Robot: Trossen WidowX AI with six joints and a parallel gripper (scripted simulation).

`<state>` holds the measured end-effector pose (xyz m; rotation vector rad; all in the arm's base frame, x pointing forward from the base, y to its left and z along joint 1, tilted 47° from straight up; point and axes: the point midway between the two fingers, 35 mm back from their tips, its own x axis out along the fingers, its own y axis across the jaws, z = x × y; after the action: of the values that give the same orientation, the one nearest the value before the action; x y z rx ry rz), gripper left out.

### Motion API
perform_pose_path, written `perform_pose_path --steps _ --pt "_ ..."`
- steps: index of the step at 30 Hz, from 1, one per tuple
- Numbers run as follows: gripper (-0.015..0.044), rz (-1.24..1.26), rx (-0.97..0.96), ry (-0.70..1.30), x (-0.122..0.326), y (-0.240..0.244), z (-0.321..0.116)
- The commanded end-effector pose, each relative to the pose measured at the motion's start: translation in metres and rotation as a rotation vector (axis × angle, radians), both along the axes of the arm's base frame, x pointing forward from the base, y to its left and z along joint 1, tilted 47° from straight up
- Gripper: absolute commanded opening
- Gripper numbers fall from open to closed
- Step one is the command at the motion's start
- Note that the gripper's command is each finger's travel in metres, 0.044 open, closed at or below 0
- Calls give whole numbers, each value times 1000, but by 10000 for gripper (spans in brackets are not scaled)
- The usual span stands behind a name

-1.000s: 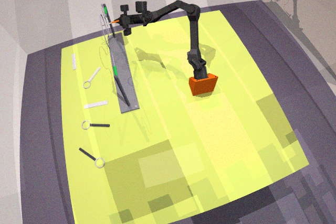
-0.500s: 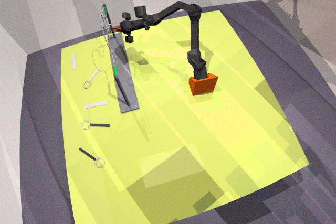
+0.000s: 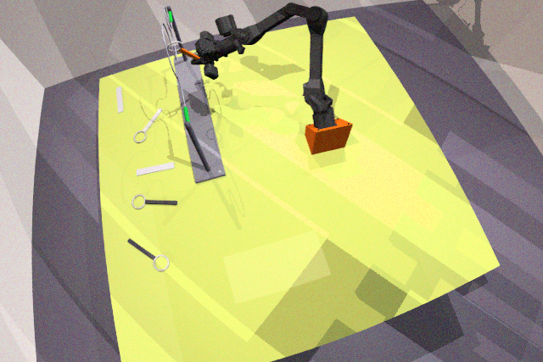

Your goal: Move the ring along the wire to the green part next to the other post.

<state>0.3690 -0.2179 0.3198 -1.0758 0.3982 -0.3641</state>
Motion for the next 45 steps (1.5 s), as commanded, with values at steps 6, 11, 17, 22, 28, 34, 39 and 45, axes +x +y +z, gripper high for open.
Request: perform_pose_path --steps 6,11,17,22,28,34,39,45 --pt "-150 -5 148 7 -1 16 -25" --pt "-150 -5 189 8 -1 22 -33" --pt "-150 -5 219 9 -1 28 -40" --pt "-150 -4 235 9 -1 33 -45" --pt "-150 -4 253 9 -2 38 -51" --pt "-150 -4 282 9 -2 44 -58" --pt "-150 -4 321 10 -2 51 -65" --pt "-150 -4 392 11 -2 62 -75"
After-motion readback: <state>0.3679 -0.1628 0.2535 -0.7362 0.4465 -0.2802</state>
